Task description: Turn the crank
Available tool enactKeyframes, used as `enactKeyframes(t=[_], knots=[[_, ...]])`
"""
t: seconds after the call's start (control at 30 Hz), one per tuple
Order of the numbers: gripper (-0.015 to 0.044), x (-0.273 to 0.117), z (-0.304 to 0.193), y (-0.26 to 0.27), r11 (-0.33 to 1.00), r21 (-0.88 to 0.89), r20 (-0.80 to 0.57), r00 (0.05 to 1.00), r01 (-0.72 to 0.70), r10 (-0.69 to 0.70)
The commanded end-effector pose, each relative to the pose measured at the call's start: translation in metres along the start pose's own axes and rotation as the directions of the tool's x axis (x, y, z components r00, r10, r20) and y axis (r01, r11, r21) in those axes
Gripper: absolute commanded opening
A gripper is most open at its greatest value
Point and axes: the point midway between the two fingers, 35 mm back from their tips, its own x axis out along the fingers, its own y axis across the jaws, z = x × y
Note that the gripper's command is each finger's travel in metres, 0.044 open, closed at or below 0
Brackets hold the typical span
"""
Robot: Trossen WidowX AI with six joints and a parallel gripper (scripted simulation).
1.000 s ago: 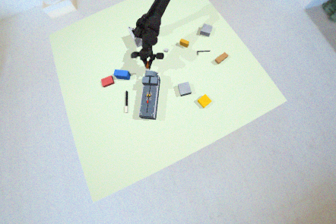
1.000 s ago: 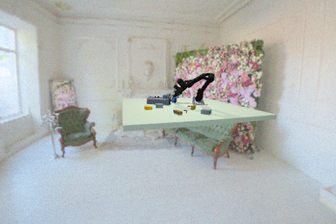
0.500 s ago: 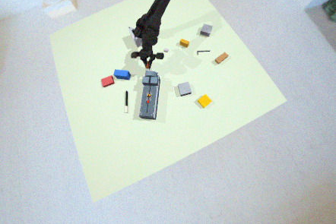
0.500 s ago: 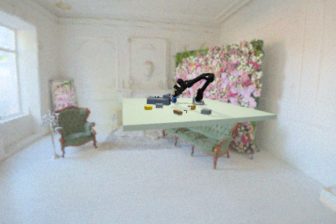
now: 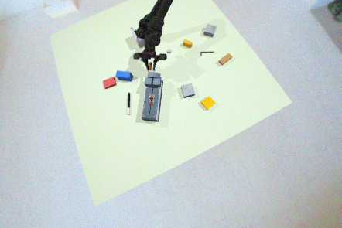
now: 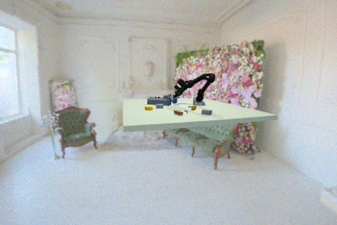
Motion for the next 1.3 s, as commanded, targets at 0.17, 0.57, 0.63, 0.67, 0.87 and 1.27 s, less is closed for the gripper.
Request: enactKeyframes(t=[0.17, 0.57, 0.63, 0.67, 0.87, 1.27], knots=[[0.0394, 0.000, 0.000, 0.000, 1.000, 0.000, 0.000, 1.000, 0.000, 0.000], [0.0440, -0.027, 0.028, 0.000, 1.000, -0.001, 0.000, 1.000, 0.003, -0.003], [0.0440, -0.033, 0.034, 0.000, 1.000, -0.001, 0.000, 1.000, 0.002, -0.002], [0.0440, -0.035, 0.035, 0.000, 1.000, -0.001, 0.001, 1.000, 0.002, -0.002], [0.0440, -0.047, 0.050, -0.001, 1.000, 0.001, -0.002, 1.000, 0.006, -0.006], [0.0440, -0.080, 0.085, -0.002, 1.000, -0.001, -0.011, 1.000, 0.005, -0.005]])
